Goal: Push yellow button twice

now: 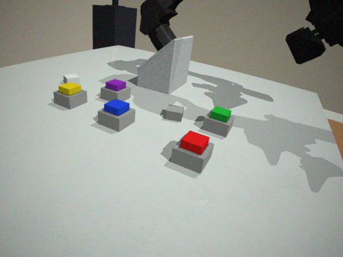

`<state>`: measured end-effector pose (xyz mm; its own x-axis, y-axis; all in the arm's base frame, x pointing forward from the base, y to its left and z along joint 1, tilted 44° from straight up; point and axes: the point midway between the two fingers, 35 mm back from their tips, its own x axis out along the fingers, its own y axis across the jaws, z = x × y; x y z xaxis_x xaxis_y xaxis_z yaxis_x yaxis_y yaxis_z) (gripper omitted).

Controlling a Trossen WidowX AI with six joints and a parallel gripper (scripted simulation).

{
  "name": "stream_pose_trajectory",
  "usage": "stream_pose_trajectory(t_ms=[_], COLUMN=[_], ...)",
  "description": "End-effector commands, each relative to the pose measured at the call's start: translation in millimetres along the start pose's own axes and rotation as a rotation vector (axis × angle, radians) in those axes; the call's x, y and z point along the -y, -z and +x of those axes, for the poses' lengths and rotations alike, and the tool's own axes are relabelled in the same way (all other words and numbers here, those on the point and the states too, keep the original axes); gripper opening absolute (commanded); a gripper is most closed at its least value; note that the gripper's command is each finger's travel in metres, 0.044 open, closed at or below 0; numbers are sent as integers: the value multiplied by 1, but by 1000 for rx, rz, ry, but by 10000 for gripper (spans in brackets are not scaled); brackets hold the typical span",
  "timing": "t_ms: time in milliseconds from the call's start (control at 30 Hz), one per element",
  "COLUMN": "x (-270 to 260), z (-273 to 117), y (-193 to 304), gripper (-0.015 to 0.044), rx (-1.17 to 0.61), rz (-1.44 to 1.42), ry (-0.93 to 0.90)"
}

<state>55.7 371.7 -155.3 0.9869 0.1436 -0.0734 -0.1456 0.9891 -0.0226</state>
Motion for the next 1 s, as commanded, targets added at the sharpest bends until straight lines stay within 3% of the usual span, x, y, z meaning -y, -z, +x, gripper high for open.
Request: stream_pose_trajectory(t_ms=[0, 200, 567, 967], x=[0, 12, 102, 245], z=[1, 38, 143, 181], y=[-1, -49, -151, -230], gripper=[400, 400, 400, 400], rx=[-1, -93, -456, -950], rz=[-4, -170, -446, -574], ry=[4, 188, 573, 715])
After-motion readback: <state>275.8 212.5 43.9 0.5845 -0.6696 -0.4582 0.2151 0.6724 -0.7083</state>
